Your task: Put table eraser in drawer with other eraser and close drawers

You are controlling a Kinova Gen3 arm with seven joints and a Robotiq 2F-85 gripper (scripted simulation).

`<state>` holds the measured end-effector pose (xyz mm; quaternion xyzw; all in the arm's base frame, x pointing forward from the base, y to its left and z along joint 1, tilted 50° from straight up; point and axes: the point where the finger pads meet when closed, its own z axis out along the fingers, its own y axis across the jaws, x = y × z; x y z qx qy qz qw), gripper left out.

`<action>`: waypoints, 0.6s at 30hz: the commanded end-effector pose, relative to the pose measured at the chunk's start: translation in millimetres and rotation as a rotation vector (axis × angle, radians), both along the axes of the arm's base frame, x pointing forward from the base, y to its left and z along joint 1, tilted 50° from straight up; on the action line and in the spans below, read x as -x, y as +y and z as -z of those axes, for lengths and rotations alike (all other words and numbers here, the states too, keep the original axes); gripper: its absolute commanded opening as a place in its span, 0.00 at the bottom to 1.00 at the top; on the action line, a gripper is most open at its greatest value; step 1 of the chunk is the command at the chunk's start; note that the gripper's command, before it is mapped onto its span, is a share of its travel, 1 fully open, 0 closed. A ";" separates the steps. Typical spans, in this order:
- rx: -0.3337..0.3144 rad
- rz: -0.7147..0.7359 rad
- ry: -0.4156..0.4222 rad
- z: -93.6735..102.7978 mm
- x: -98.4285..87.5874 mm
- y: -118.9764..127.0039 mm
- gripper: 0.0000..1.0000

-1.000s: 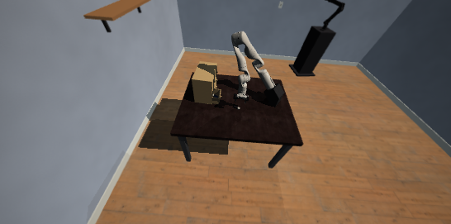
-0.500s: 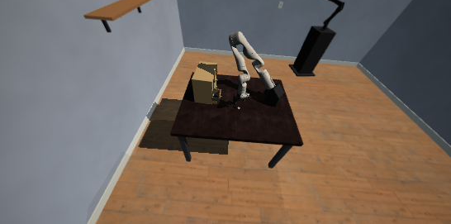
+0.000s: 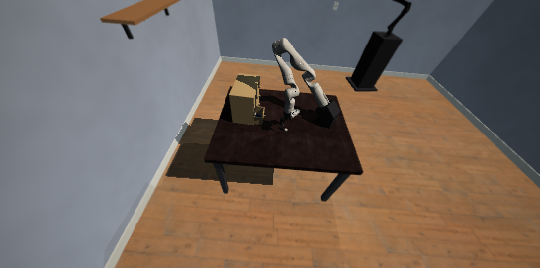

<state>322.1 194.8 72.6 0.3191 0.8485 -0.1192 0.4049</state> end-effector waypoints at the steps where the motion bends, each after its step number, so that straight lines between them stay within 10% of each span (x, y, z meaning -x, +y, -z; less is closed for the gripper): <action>1: 0.022 -0.029 0.022 -1.5 -1.4 1.1 1.00; 18: 0.148 -0.192 0.111 -5.1 -5.3 7.6 1.00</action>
